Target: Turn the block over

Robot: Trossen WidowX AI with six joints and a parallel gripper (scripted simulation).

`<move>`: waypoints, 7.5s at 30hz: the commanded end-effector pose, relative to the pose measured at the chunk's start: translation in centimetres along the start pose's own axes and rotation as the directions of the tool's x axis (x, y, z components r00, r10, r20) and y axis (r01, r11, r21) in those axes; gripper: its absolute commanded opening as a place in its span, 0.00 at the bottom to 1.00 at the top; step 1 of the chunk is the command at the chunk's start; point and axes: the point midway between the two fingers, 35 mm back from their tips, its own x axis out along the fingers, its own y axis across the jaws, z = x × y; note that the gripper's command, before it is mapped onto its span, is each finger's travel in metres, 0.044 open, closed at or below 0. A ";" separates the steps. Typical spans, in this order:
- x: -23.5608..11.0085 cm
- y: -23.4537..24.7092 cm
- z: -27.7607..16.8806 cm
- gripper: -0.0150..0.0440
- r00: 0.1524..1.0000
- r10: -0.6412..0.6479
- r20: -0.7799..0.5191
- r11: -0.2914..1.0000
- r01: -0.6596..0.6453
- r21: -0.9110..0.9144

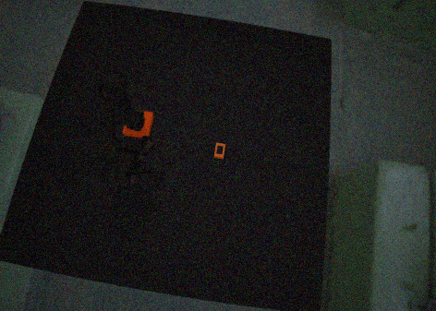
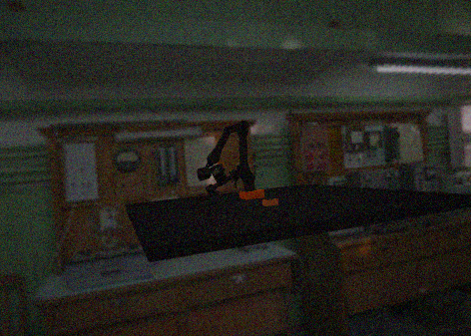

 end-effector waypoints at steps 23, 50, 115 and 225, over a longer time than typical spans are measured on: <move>12.2 8.4 9.0 1.00 0.718 -0.143 -0.681 0.968 -0.043 -0.248; 20.7 18.7 8.9 1.00 0.623 -0.455 -0.637 0.840 0.064 -0.538; 21.8 17.9 7.9 0.25 0.623 -0.455 -0.637 0.840 0.064 -0.538; 23.2 16.0 5.1 0.25 0.953 0.110 0.283 0.840 0.063 -0.539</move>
